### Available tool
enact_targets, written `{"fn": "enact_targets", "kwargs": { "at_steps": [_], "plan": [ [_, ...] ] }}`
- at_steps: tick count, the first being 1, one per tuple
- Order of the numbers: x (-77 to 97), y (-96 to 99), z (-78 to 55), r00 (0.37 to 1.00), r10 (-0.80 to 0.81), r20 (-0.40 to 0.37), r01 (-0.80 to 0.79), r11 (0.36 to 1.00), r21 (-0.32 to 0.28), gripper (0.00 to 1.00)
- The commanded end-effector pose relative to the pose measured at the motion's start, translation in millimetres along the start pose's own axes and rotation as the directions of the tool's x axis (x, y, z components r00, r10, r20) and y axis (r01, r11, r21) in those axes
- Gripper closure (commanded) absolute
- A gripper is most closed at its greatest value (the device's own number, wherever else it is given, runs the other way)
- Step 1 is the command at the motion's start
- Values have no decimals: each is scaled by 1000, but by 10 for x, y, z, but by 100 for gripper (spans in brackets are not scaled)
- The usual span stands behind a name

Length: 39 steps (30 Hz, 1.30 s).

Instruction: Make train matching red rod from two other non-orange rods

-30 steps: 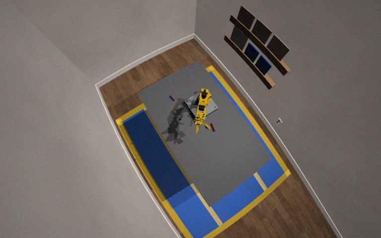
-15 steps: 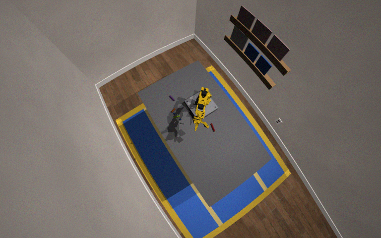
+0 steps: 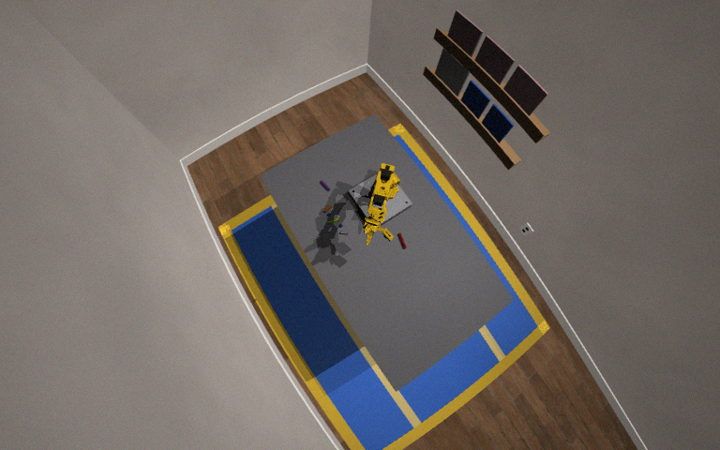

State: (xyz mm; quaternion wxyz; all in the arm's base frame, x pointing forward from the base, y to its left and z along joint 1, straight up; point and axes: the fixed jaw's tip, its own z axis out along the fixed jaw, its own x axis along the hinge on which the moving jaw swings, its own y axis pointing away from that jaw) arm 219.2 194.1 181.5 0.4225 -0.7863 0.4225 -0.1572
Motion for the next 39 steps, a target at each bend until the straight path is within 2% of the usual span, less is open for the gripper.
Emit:
{"fn": "enact_targets", "kwargs": {
  "at_steps": [1,6,20,23,39],
  "plan": [
    [56,59,-40,1000,-7,-15,7,1000,-22,0],
    [54,76,-31,1000,-3,-15,2,1000,-30,0],
    [176,299,-76,999,-13,-50,7,993,-121,0],
    [155,280,-60,999,-7,-45,2,993,-114,0],
    [255,481,-112,997,-17,-73,2,981,-193,0]
  ]
}}
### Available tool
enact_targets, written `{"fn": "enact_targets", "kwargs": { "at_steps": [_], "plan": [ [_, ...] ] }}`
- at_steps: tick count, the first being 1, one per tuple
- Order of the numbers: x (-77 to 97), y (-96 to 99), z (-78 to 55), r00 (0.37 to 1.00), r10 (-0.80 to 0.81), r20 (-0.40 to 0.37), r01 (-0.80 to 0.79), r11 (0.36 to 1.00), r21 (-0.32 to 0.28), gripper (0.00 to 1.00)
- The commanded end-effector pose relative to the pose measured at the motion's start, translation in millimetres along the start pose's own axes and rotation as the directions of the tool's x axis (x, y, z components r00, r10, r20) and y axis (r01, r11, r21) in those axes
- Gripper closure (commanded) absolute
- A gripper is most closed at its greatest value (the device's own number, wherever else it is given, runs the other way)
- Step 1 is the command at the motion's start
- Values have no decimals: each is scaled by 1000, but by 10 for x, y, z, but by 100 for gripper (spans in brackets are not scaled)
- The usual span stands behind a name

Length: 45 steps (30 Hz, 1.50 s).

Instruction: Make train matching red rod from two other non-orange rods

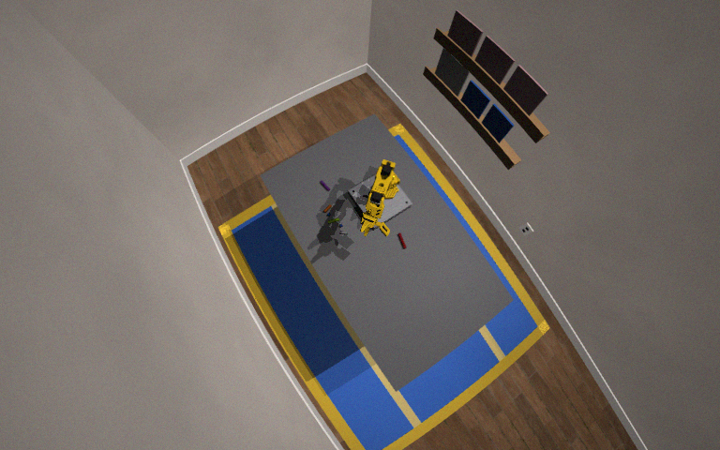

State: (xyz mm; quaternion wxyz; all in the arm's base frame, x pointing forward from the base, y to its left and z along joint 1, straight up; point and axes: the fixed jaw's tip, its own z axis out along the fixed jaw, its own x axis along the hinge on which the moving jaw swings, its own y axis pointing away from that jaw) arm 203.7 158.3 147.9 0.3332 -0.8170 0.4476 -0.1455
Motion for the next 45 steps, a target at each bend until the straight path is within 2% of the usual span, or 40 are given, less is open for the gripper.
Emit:
{"fn": "enact_targets", "kwargs": {
  "at_steps": [1,15,18,32,35,45],
  "plan": [
    [5,8,-10,1000,0,0,0,1000,-1,0],
    [89,194,-24,1000,-4,-23,3,997,-71,0],
    [69,167,-15,1000,0,-18,-2,998,-62,0],
    [139,334,-33,999,-5,-37,0,992,-123,0],
    [120,304,-24,999,0,-32,-4,994,-113,0],
    [162,411,-38,999,-3,-43,-3,988,-151,0]
  ]
}}
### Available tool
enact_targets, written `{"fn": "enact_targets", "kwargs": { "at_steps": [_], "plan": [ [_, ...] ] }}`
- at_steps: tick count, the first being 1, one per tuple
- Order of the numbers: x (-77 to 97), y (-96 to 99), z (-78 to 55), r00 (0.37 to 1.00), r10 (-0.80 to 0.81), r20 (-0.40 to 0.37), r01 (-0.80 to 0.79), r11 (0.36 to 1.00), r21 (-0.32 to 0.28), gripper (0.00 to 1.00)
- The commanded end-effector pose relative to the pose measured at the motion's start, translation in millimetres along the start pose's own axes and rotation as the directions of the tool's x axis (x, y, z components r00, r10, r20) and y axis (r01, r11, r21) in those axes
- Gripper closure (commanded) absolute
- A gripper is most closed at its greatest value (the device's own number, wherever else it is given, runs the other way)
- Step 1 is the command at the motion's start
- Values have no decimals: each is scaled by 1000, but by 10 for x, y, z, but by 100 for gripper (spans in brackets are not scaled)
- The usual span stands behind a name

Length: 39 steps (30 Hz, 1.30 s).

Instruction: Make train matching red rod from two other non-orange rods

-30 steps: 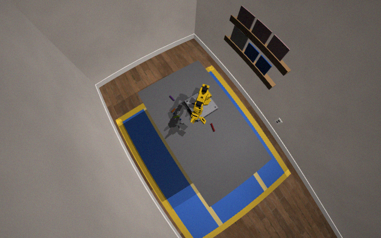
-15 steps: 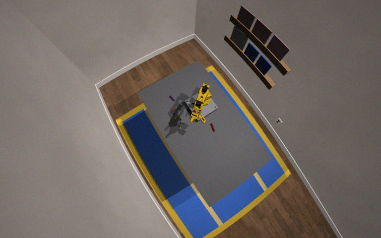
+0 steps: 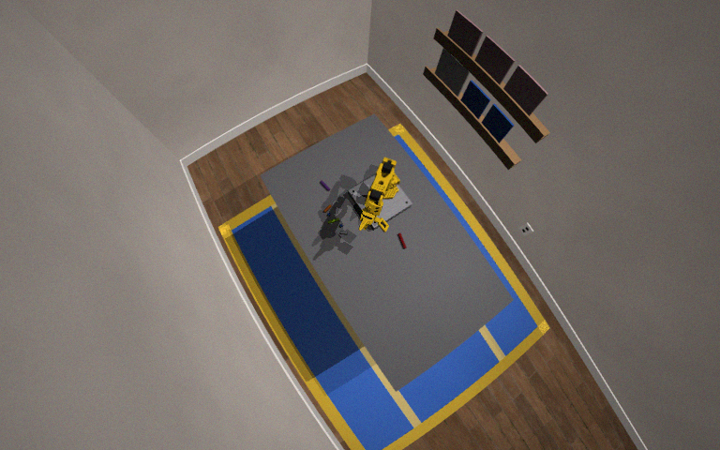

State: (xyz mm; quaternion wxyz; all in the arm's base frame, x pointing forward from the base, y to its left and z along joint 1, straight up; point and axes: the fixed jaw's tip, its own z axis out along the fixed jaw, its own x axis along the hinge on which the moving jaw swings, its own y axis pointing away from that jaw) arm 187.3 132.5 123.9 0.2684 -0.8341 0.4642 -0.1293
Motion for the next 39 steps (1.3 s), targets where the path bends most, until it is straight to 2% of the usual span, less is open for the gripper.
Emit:
{"fn": "enact_targets", "kwargs": {
  "at_steps": [1,7,21,24,39],
  "plan": [
    [31,60,-12,1000,-4,-7,4,1000,-19,0],
    [25,60,-8,1000,0,-5,0,1000,-19,0],
    [76,196,-9,1000,-3,-18,2,998,-68,0],
    [55,162,-6,1000,2,-13,-3,998,-56,0],
    [59,285,-7,1000,21,-17,-23,995,-99,0]
  ]
}}
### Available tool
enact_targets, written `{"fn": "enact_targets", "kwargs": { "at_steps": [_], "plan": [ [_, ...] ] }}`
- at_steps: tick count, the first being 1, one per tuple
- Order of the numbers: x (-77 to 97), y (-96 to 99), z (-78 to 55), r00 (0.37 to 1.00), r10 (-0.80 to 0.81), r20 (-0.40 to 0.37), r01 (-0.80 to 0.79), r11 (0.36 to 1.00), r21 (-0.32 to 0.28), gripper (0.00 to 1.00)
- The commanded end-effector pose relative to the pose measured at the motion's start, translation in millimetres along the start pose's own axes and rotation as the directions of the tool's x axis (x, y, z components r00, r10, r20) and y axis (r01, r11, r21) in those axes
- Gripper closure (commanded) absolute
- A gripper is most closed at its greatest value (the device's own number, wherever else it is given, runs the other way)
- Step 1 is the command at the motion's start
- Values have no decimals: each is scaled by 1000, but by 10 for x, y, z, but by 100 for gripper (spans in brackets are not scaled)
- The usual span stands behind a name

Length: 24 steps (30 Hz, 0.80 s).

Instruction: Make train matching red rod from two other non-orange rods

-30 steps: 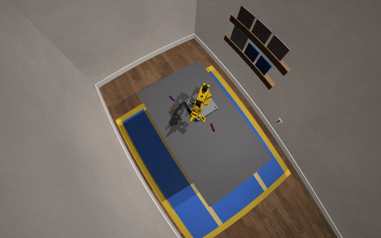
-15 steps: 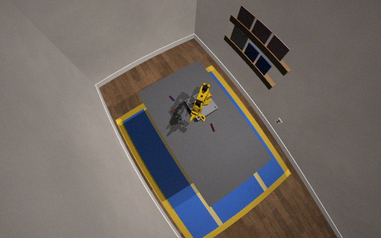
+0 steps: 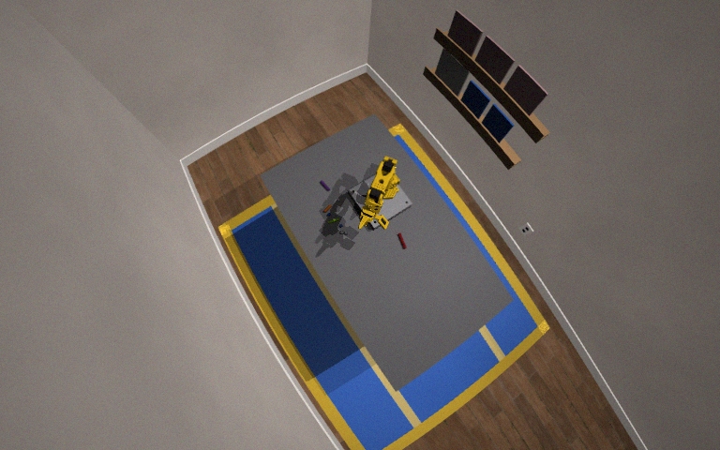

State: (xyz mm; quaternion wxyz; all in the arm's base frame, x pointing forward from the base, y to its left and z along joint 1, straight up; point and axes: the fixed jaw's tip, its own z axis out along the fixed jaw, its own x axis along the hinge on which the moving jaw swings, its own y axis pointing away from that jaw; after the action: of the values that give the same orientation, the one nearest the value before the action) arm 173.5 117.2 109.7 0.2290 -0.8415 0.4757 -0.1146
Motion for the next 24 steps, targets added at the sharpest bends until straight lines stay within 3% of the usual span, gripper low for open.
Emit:
{"fn": "enact_targets", "kwargs": {
  "at_steps": [1,24],
  "plan": [
    [0,44,-6,1000,12,0,-12,1000,-14,0],
    [5,119,1,1000,0,-1,0,999,-39,0]
  ]
}}
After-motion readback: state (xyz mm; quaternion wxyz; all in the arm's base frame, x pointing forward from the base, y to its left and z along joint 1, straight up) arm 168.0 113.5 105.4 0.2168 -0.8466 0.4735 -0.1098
